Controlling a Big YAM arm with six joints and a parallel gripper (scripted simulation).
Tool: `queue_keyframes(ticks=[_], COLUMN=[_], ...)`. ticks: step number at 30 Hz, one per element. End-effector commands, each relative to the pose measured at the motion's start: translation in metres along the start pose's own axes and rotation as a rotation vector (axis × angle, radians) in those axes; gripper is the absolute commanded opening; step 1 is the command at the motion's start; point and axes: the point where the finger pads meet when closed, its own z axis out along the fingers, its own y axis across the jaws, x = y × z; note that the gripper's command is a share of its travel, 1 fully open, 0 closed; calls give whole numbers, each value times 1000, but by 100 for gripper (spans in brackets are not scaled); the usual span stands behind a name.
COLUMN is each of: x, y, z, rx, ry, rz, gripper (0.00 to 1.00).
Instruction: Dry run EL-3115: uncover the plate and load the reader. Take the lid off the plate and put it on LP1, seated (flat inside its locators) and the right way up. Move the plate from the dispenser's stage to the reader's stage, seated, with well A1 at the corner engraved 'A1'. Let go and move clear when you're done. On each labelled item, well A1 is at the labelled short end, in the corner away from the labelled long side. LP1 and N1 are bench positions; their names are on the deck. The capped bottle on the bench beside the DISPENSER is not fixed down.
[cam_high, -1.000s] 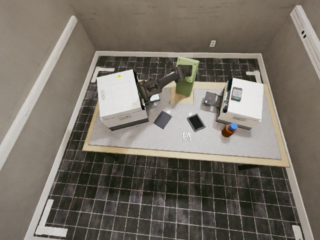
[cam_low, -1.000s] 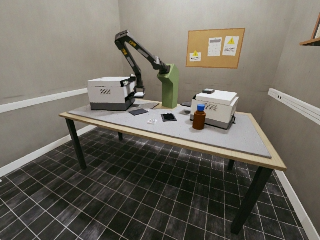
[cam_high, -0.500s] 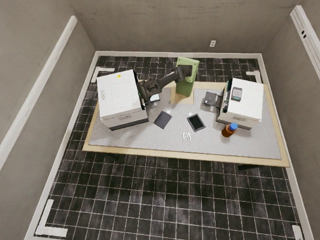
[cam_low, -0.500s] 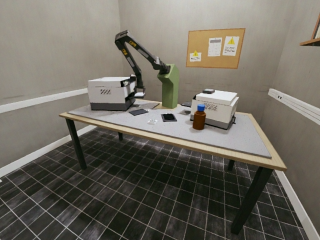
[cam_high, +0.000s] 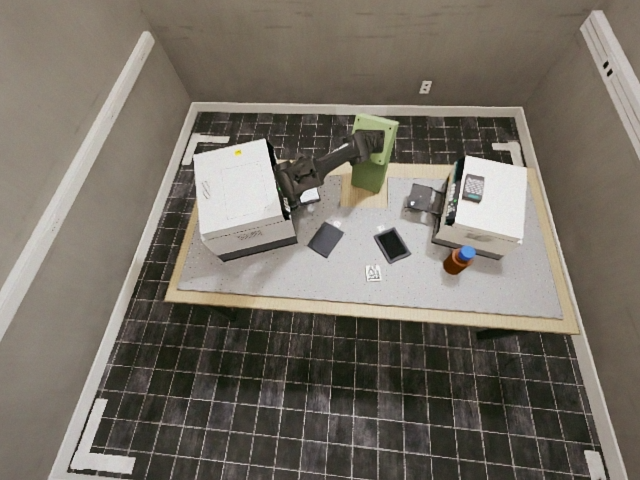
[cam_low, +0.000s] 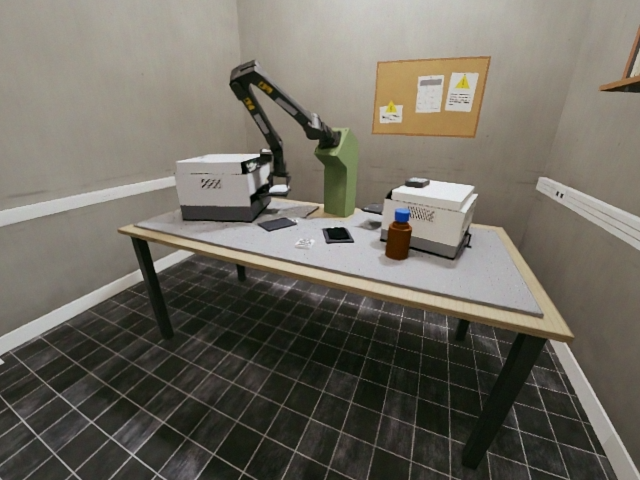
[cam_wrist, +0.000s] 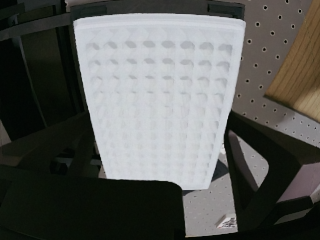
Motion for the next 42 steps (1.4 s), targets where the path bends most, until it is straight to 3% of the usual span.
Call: queue_keyframes(ticks=[1, 42], x=[-7, -5], y=[-1, 4], z=[-2, 1], rx=[-1, -10], ry=[-11, -8], rz=[11, -2], gripper=[86, 86])
